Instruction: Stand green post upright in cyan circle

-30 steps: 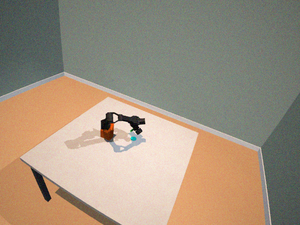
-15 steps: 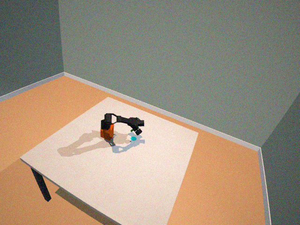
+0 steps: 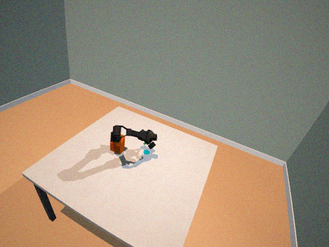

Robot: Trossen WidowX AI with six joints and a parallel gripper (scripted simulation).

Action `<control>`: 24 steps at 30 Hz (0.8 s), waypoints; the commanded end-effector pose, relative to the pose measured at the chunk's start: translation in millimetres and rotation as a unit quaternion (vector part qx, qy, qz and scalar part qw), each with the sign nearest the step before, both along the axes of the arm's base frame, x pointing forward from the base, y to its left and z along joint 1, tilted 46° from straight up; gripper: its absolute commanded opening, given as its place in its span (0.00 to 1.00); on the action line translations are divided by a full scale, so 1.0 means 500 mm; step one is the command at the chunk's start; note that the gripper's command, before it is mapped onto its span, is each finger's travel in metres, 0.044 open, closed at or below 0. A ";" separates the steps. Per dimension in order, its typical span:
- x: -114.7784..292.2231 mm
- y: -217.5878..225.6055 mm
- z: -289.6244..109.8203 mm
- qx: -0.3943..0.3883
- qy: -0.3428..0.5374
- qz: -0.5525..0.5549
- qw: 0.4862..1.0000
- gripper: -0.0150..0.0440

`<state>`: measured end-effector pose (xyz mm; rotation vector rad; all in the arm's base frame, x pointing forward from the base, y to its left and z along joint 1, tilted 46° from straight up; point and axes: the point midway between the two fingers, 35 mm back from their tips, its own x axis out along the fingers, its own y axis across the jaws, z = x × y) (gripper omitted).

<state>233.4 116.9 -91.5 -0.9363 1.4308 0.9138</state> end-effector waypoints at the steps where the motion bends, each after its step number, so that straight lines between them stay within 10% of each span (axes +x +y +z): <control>1: -0.004 -0.003 -0.001 0.013 -0.001 0.003 1.000 0.29; 24: -0.001 -0.005 0.005 0.092 -0.030 0.017 0.995 0.29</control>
